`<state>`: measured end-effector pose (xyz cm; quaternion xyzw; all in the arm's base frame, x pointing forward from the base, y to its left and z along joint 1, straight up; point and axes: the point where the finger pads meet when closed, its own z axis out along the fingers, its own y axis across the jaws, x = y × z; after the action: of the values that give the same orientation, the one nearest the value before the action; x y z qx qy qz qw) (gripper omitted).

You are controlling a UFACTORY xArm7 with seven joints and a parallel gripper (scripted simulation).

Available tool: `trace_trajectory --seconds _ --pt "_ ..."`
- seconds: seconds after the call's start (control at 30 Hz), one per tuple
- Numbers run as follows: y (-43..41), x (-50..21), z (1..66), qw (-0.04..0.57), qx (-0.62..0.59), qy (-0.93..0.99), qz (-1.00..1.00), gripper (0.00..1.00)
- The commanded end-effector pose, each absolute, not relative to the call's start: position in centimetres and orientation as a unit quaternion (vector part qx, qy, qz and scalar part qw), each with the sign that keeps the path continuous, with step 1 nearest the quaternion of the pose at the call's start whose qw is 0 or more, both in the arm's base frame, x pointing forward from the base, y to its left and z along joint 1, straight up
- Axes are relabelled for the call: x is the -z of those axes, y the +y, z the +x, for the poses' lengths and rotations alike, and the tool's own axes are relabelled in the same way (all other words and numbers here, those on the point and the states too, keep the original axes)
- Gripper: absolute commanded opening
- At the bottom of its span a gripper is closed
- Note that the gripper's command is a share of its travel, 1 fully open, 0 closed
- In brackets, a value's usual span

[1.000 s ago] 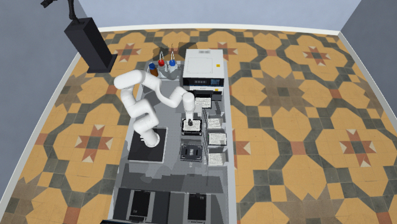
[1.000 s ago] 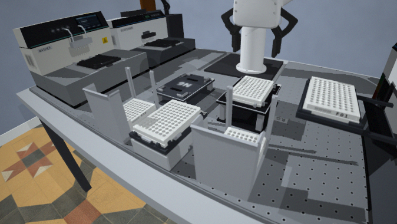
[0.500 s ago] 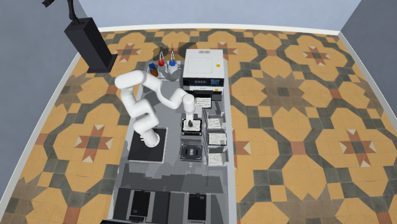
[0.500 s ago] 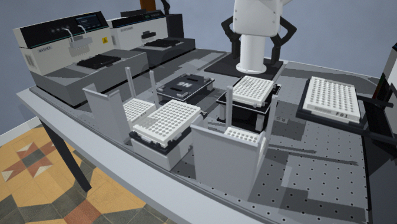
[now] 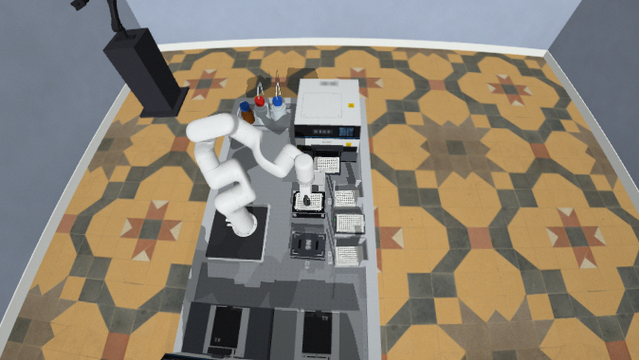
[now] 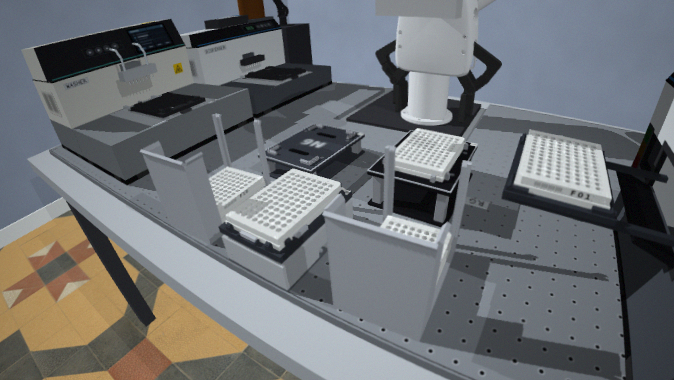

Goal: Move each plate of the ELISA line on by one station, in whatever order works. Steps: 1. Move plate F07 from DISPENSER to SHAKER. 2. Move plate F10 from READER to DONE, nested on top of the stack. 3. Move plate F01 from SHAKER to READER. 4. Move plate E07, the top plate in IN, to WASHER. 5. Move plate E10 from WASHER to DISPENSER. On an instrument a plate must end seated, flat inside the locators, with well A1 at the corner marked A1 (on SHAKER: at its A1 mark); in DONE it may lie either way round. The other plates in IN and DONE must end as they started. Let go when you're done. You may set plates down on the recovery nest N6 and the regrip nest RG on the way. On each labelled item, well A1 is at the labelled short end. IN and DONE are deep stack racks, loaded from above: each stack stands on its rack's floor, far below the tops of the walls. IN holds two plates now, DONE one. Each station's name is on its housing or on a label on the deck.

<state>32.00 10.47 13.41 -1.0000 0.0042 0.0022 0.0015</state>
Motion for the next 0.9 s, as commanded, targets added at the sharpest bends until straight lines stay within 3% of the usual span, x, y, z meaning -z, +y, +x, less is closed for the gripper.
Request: trace_trajectory --seconds 0.0,0.87 --pt "10.5 -12.9 32.1 0.002 -0.001 0.004 -1.000 1.00" --pt "10.5 -10.8 32.1 0.002 -0.001 0.004 -1.000 1.00"
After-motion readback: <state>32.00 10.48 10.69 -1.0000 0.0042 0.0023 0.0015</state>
